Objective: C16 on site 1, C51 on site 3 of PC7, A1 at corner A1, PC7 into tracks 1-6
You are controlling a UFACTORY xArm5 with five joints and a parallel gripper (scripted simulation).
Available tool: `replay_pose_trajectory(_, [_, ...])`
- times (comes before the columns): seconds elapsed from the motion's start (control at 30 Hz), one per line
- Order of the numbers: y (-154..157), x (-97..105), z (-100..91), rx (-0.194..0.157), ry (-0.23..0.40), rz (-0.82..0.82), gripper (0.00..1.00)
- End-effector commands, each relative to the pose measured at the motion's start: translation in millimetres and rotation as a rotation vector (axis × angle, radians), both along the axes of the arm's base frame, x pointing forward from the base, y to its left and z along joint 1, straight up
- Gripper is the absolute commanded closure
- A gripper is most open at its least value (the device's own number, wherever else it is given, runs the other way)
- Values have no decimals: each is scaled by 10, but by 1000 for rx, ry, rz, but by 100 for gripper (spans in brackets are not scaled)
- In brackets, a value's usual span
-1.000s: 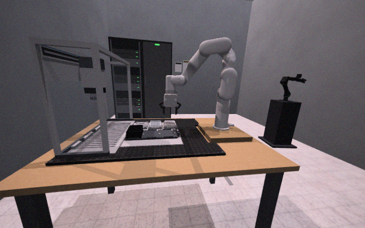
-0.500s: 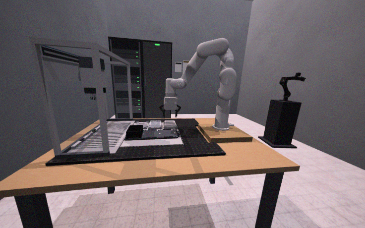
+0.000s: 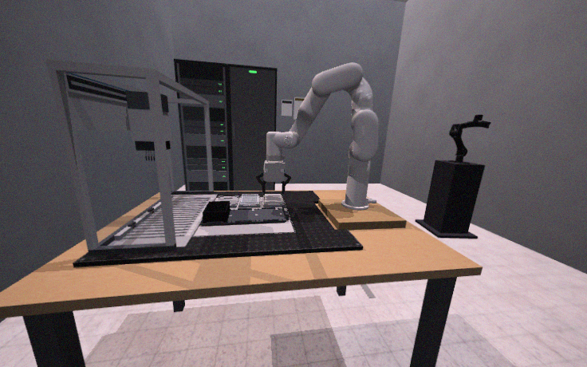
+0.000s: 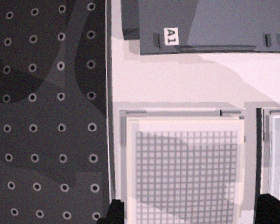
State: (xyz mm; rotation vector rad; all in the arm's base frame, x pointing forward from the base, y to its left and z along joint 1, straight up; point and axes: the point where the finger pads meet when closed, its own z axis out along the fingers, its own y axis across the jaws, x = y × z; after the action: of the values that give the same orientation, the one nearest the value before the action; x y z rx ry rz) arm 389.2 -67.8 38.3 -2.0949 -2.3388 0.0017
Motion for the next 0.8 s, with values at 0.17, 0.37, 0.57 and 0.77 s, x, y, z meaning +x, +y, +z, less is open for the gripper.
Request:
replay_pose_trajectory(0.17, [-3, 18, -69, -4, -4, 0, 0])
replay_pose_trajectory(0.37, [-3, 18, -69, -4, -4, 0, 0])
replay_pose_trajectory(0.57, [-3, 18, -76, -4, -4, 0, 0])
replay_pose_trajectory(0.77, [-3, 18, -116, -4, -4, 0, 0])
